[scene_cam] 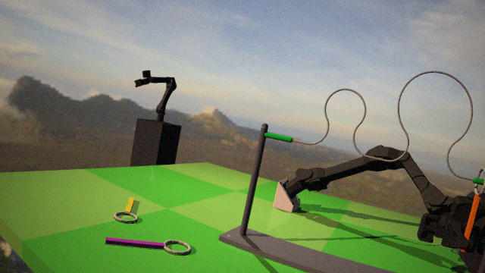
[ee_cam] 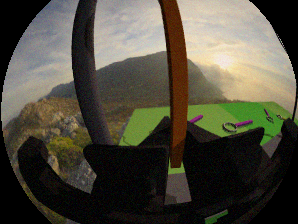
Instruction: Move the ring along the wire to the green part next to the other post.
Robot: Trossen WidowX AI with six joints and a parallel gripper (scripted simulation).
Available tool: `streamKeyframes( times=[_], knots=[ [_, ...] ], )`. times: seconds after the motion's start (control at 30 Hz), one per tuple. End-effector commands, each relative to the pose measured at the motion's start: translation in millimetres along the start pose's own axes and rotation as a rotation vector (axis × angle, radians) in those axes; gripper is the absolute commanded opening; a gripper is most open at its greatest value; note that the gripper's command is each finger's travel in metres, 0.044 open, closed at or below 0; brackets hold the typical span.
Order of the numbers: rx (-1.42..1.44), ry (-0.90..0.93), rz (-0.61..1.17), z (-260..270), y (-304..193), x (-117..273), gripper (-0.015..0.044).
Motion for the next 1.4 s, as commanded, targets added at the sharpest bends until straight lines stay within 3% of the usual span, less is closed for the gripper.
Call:
streamKeyframes(
  times=[0.0, 0.5, 1.37],
  knots=[
    [0.007, 0.002, 0.003, -0.4, 0.5, 0.0, -0.0150],
    [0.007, 0.004, 0.017, -1.4, 1.7, 1.6, -0.0150],
    [0.024, 0.069, 0.468, -35.9, 55.0, 45.7, -0.0150]
  ],
)
Point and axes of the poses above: the point midway between the two fingers, 35 mm back from their tips, its own x axis back along the fingers, its own z axis across the jaws, y = z × x, the point moved 10 cm from there along x, back along the fingers, and after that the axes turned 9 degrees about x, right-handed, at the moved point
